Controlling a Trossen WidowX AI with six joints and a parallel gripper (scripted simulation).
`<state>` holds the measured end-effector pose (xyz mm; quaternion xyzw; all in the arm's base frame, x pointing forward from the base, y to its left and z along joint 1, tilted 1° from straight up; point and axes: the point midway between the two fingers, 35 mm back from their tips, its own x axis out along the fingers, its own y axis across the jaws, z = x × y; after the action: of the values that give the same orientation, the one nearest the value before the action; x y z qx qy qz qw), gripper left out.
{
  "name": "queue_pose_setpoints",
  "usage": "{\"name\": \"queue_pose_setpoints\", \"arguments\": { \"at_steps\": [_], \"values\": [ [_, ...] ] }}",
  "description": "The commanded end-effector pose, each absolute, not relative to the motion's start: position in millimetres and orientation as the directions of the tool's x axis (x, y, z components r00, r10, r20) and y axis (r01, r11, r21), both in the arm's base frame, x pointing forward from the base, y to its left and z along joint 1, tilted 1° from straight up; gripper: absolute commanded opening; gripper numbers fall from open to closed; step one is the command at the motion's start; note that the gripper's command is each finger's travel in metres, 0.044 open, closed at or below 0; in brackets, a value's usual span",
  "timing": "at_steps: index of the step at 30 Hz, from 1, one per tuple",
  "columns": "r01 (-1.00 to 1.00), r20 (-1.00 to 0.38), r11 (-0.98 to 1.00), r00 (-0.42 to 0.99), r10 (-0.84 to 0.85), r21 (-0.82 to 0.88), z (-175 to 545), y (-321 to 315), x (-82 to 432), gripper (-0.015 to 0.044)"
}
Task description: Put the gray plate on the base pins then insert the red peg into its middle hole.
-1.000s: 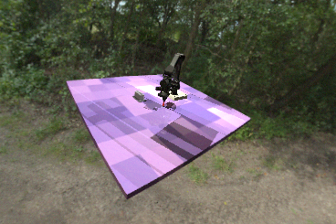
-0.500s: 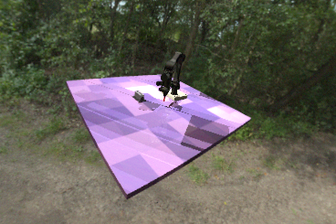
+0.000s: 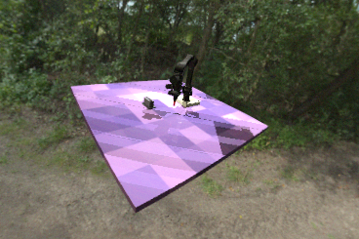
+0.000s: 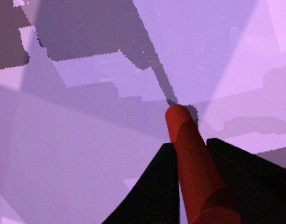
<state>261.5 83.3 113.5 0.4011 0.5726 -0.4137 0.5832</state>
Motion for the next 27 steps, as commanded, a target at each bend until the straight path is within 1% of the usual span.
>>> {"name": "queue_pose_setpoints", "arguments": {
  "at_steps": [1, 27],
  "values": [
    [0.942, -1.0, 0.335, 0.015, -0.017, 0.008, 118, 78, 270, 0.0],
    [0.944, -0.999, 0.328, 0.026, -0.021, 0.018, 124, 18, 312, 0.0]
  ]
}}
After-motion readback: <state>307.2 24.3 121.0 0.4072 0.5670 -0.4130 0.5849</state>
